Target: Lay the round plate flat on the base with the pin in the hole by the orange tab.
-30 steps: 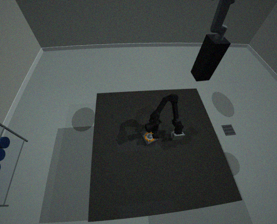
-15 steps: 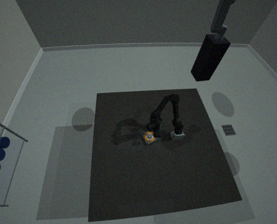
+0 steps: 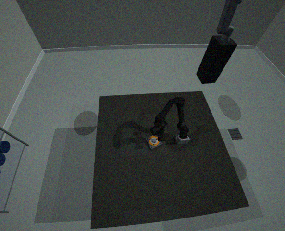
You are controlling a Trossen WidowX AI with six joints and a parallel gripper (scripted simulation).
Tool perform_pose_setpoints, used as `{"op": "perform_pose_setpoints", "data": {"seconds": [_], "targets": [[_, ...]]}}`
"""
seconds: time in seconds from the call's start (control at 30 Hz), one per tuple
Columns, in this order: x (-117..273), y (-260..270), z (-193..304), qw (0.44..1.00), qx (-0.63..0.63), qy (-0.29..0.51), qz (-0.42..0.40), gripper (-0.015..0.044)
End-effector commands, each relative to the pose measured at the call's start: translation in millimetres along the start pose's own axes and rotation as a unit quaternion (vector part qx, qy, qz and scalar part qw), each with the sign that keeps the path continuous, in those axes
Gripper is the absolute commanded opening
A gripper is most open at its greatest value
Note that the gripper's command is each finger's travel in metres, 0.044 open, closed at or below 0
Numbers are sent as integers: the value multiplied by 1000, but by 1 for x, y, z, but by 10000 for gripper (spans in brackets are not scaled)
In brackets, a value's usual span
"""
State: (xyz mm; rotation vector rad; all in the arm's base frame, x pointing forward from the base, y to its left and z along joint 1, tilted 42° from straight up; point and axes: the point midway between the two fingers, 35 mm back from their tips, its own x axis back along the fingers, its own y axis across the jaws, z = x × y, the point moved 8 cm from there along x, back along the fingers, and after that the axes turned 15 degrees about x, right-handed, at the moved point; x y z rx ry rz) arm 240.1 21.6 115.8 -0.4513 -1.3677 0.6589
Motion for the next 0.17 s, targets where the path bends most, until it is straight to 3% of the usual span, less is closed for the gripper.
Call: {"op": "perform_pose_setpoints", "data": {"seconds": [0.0,0.13], "targets": [[0,0,0,1000,3,-1,0,0],[0,0,0,1000,3,-1,0,0]]}}
